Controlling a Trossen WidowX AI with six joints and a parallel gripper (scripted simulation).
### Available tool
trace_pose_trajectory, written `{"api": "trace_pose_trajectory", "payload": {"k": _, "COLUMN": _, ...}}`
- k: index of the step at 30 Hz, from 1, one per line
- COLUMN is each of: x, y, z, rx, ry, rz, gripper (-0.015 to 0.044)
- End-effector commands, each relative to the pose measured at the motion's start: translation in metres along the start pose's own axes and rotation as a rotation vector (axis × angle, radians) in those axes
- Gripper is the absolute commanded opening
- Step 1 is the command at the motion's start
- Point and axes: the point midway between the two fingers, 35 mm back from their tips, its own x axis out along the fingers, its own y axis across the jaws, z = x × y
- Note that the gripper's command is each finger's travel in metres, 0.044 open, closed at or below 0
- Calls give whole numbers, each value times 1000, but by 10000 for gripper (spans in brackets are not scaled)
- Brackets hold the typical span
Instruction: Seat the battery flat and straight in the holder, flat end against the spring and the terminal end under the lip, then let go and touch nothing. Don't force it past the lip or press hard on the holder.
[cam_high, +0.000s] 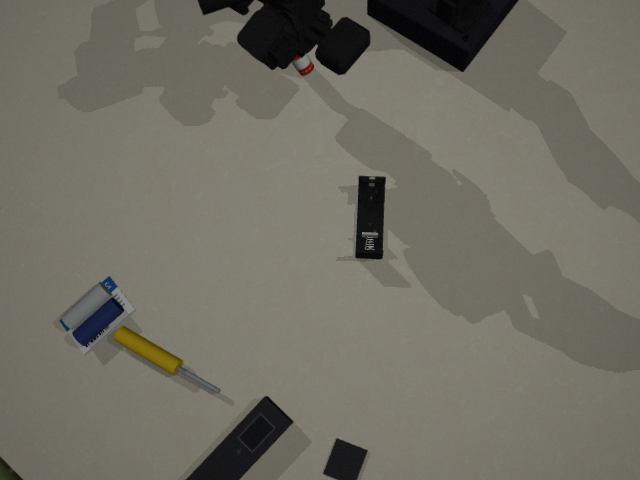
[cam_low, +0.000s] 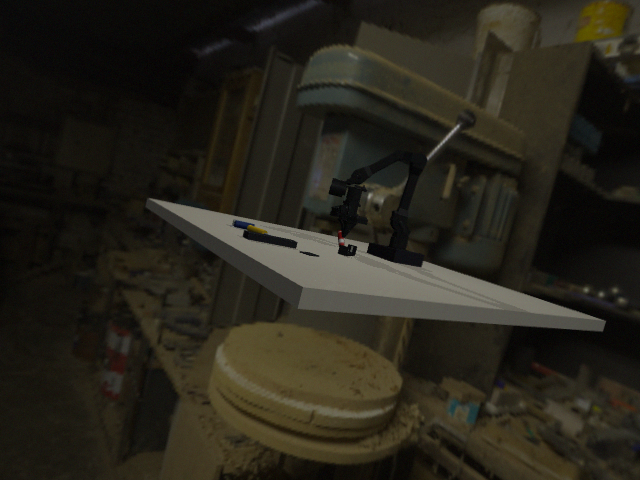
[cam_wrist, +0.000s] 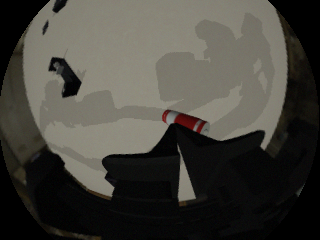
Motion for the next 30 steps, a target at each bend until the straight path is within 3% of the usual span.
{"api": "trace_pose_trajectory", "payload": {"k": 1, "x": 0, "y": -7, "z": 1, "rx": -4, "ry": -3, "rz": -2, "gripper": 0}}
{"api": "trace_pose_trajectory", "payload": {"k": 11, "x": -5, "y": -15, "z": -1, "rx": 1, "ry": 1, "rz": -2, "gripper": 0}}
{"api": "trace_pose_trajectory", "payload": {"k": 21, "x": -79, "y": -18, "z": 0, "rx": -4, "ry": -3, "rz": -3, "gripper": 0}}
{"api": "trace_pose_trajectory", "payload": {"k": 30, "x": -78, "y": -18, "z": -1, "rx": -2, "ry": 1, "rz": -1, "gripper": 0}}
